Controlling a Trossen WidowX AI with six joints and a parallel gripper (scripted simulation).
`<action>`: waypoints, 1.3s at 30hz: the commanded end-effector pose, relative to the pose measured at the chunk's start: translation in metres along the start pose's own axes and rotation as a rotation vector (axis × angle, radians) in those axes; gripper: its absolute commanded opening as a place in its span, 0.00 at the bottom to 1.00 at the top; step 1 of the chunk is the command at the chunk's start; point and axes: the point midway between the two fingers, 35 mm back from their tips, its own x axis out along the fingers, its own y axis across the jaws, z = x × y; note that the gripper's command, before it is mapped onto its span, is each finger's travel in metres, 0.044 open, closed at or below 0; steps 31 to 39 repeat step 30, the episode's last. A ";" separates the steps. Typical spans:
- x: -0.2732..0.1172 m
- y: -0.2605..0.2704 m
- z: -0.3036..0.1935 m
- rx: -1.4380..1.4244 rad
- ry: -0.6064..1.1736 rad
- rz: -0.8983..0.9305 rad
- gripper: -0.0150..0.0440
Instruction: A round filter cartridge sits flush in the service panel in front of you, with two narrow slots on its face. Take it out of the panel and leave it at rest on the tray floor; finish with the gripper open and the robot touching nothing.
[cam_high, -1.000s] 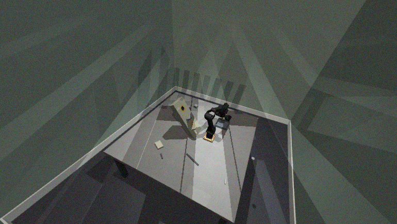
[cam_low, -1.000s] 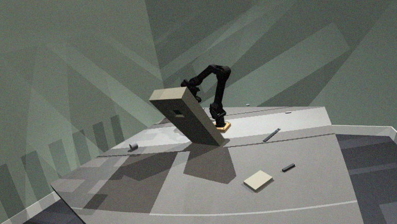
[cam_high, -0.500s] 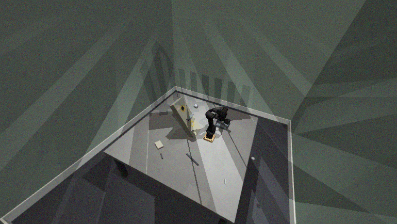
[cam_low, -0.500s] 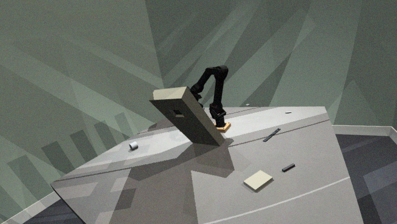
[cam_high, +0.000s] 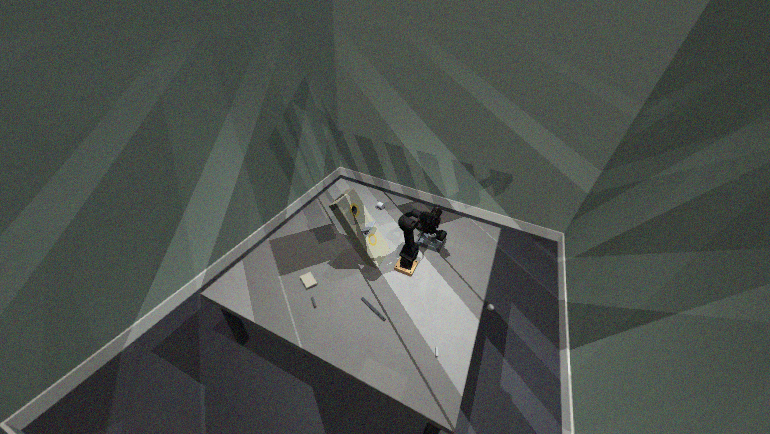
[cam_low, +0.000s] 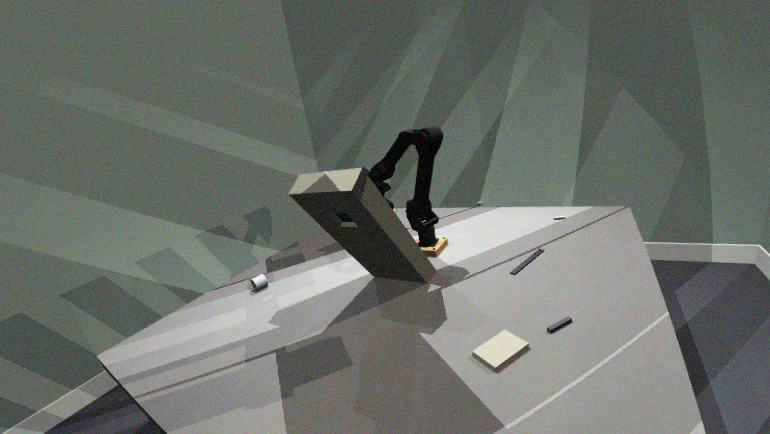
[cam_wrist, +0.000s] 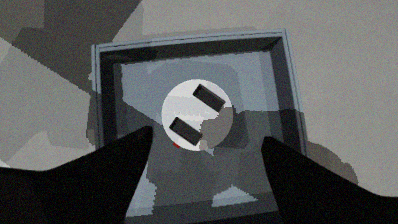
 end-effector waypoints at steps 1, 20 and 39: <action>0.000 0.000 0.000 0.000 0.000 0.000 1.00; -0.048 0.000 0.032 -0.002 -0.013 0.001 1.00; -0.048 0.000 0.032 -0.002 -0.013 0.001 1.00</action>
